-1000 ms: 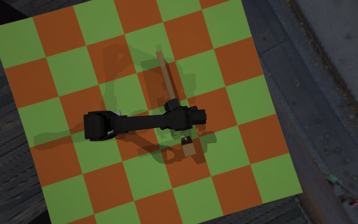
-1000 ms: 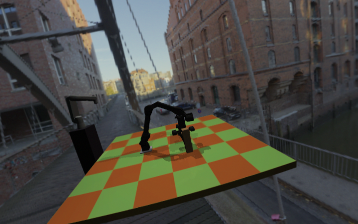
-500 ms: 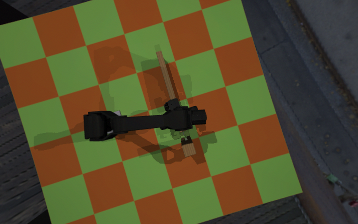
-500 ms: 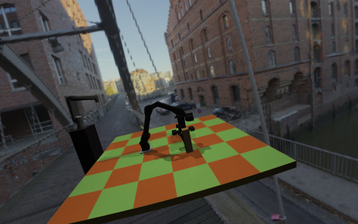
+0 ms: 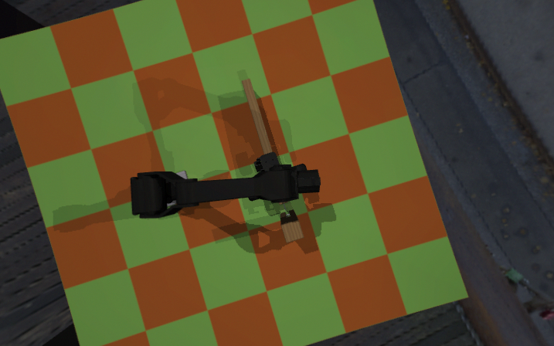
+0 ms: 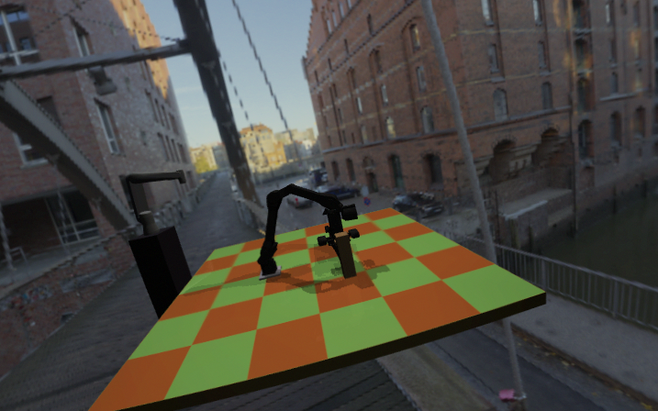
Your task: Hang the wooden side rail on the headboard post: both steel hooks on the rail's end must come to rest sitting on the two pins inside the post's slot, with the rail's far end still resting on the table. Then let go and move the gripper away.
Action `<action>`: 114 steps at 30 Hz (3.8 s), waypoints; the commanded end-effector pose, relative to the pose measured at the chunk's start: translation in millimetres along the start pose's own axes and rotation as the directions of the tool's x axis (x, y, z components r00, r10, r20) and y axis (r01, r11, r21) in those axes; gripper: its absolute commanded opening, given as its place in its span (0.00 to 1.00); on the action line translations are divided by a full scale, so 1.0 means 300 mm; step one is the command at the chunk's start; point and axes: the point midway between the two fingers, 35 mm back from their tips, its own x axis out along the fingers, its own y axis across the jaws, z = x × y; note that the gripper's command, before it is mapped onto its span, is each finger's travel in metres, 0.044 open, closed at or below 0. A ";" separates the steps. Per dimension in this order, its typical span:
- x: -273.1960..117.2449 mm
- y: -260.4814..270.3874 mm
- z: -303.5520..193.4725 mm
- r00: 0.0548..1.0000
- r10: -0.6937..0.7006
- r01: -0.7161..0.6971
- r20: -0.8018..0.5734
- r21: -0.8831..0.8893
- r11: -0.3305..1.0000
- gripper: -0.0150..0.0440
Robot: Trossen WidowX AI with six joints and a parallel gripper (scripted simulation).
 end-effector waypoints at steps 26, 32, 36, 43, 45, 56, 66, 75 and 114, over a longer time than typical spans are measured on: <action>-0.009 -0.014 -0.011 1.000 -0.010 0.010 -0.001 0.003 1.000 0.25; -0.007 -0.012 -0.014 1.000 -0.010 0.010 -0.001 0.003 1.000 0.25; -0.006 -0.011 -0.015 1.000 -0.010 0.010 -0.001 0.003 1.000 0.25; -0.003 -0.011 -0.018 1.000 -0.010 0.010 -0.001 0.003 1.000 0.25; -0.002 -0.010 -0.018 1.000 -0.010 0.010 -0.001 0.003 1.000 0.25; -0.002 -0.010 -0.022 1.000 -0.010 0.010 -0.001 0.003 1.000 0.25; -0.005 -0.012 -0.026 1.000 -0.010 0.010 -0.001 0.003 1.000 0.25; -0.008 -0.010 -0.029 1.000 -0.010 0.010 -0.001 0.003 1.000 0.25; -0.001 -0.010 -0.042 1.000 -0.010 0.010 -0.002 0.003 1.000 0.25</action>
